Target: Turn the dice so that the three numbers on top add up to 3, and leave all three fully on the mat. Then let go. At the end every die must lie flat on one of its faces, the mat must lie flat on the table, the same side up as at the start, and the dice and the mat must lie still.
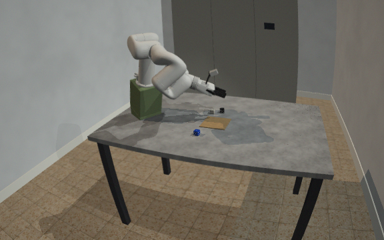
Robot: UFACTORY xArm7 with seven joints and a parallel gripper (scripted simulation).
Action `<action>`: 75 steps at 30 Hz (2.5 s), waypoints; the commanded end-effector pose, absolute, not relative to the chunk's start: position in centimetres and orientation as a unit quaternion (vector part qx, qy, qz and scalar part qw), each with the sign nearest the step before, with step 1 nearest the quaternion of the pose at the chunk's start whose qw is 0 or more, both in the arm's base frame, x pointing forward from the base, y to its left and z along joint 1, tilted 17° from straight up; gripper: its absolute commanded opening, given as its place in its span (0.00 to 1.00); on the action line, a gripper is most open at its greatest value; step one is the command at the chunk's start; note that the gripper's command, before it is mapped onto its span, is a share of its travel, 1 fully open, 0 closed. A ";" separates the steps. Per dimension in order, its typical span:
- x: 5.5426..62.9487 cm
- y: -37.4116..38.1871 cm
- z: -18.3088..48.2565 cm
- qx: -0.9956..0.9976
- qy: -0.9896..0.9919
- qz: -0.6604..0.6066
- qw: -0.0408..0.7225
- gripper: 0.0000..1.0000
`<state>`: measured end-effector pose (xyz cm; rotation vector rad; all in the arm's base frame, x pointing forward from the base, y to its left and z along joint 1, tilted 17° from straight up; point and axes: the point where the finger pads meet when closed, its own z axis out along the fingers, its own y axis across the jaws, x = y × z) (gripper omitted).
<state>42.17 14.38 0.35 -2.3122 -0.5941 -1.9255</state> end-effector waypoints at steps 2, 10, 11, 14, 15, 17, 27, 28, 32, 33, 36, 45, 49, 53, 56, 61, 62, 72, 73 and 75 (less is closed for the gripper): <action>45.6 13.3 4.0 -0.736 -0.164 -0.655 0.053 0.42; 50.5 10.6 11.6 -0.695 -0.126 -0.703 0.076 0.42; 50.5 10.6 11.6 -0.695 -0.126 -0.703 0.076 0.42; 52.0 9.5 14.8 -0.678 -0.117 -0.721 0.085 0.42; 53.0 8.5 17.8 -0.659 -0.110 -0.738 0.094 0.42; 53.3 8.3 18.3 -0.659 -0.110 -0.738 0.094 0.42; 55.4 5.6 30.1 -0.601 -0.116 -0.782 0.121 0.42; 55.4 5.6 30.1 -0.601 -0.116 -0.782 0.121 0.42; 55.5 5.1 34.1 -0.584 -0.127 -0.792 0.129 0.42; 55.5 5.1 34.1 -0.584 -0.127 -0.792 0.129 0.42; 55.2 5.1 37.9 -0.570 -0.143 -0.798 0.135 0.42; 53.9 6.3 44.6 -0.554 -0.188 -0.798 0.143 0.42; 52.3 9.4 48.9 -0.561 -0.241 -0.779 0.144 0.42; 51.6 11.4 49.9 -0.573 -0.268 -0.761 0.141 0.42; 51.0 13.6 50.1 -0.591 -0.294 -0.739 0.135 0.42; 50.5 17.4 48.6 -0.632 -0.330 -0.691 0.121 0.42; 50.5 18.0 48.1 -0.640 -0.335 -0.682 0.118 0.42; 50.6 22.4 41.5 -0.719 -0.363 -0.587 0.085 0.42; 50.7 22.7 40.8 -0.726 -0.364 -0.577 0.082 0.42; 50.7 23.3 38.9 -0.744 -0.365 -0.555 0.074 0.42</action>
